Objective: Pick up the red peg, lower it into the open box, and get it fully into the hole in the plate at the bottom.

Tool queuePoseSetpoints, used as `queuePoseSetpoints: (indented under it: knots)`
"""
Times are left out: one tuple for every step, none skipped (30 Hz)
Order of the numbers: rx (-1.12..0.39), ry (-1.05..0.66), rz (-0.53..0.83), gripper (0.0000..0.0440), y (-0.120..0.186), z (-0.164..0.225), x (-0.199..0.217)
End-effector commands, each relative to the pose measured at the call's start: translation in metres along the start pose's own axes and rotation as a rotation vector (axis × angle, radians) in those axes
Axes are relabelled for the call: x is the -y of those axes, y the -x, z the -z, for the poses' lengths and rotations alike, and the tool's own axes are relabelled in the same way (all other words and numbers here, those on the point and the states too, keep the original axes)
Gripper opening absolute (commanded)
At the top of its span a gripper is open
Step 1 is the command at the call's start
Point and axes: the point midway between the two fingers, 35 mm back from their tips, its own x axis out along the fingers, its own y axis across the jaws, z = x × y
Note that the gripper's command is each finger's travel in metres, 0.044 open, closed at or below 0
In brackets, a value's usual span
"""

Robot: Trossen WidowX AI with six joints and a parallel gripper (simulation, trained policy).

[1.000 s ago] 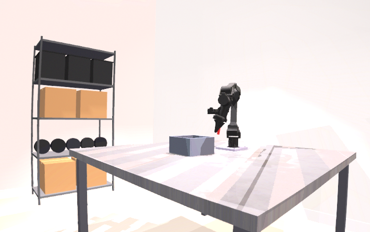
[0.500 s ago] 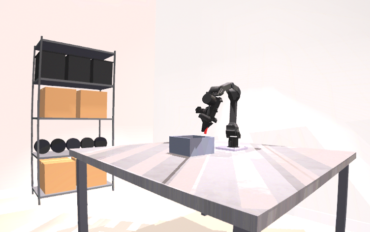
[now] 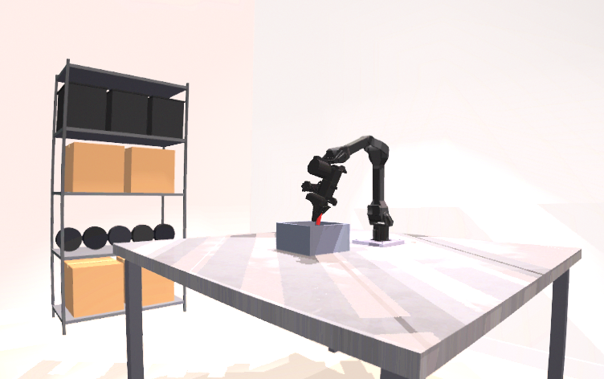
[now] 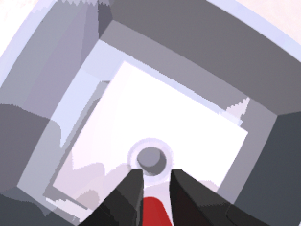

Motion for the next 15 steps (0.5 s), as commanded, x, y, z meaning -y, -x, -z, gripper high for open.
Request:
queuePoseSetpoints:
  knots:
    - [-0.024,0.036,0.006,0.0005,-0.014,-0.006,0.001]
    - [-0.030,0.045,0.006,0.0005,-0.017,-0.007,0.001]
    - [-0.036,0.054,0.006,0.0004,-0.020,-0.008,0.002]
    - [-0.042,0.063,0.006,0.0003,-0.023,-0.009,0.002]
    - [-0.048,0.072,0.005,0.0002,-0.026,-0.009,0.002]
    - [-0.054,0.082,0.004,0.0001,-0.029,-0.009,0.002]
    - [-0.060,0.091,0.003,0.0000,-0.033,-0.009,0.002]
    - [-0.067,0.101,0.002,0.0000,-0.036,-0.009,0.003]
    - [-0.074,0.111,0.001,0.0000,-0.039,-0.008,0.003]
    - [-0.082,0.121,0.001,0.0000,-0.042,-0.007,0.003]
    - [-0.090,0.131,0.000,0.0001,-0.044,-0.006,0.003]
    - [-0.098,0.142,0.000,0.0007,-0.047,-0.005,0.004]
    - [-0.107,0.151,0.000,0.0019,-0.050,-0.004,0.004]
    - [-0.115,0.160,0.000,0.0037,-0.052,-0.003,0.004]
    - [-0.124,0.167,0.000,0.0061,-0.055,-0.002,0.004]
